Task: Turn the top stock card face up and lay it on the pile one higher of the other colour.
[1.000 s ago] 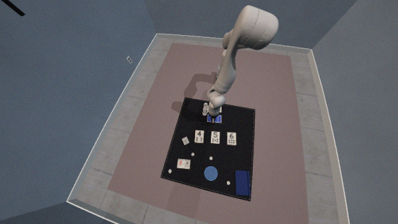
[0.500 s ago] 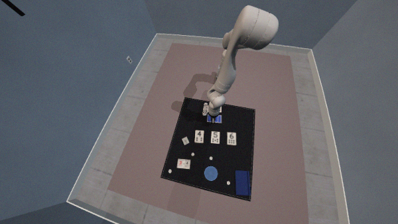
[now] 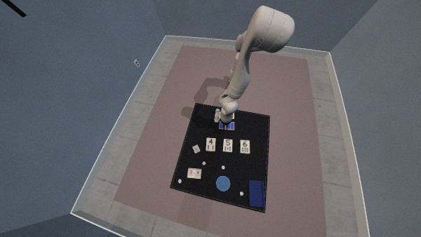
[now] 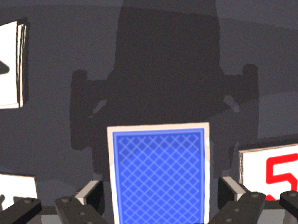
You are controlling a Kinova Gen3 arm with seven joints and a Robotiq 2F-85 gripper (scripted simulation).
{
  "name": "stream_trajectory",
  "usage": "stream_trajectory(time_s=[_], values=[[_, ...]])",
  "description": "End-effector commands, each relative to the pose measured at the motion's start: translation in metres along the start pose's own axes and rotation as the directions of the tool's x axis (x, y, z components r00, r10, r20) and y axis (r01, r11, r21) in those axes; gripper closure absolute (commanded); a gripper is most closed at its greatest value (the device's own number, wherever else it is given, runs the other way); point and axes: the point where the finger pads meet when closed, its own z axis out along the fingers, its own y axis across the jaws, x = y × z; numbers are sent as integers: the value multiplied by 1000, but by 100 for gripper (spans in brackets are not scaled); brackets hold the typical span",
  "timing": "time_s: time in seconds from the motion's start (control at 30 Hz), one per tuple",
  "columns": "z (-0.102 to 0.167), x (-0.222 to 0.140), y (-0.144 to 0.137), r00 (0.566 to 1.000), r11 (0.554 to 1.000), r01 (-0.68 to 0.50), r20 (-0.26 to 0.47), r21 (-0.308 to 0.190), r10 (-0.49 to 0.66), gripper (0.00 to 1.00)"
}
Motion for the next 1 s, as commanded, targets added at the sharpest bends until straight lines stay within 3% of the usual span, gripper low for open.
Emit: stream_trajectory(time_s=[0.0, 0.43, 0.57, 0.63, 0.73, 0.97], values=[[1, 2, 1, 1000, 1000, 11, -5, 0, -11, 15], [0, 2, 1, 1000, 1000, 11, -5, 1, -11, 15], [-35, 21, -7, 1000, 1000, 17, -5, 16, -17, 15], [-35, 21, -7, 1000, 1000, 17, -5, 16, -17, 15], [-65, 37, -3, 1000, 1000, 15, -5, 13, -15, 15], [-67, 40, -1, 1000, 1000, 14, 1, 6, -14, 15]])
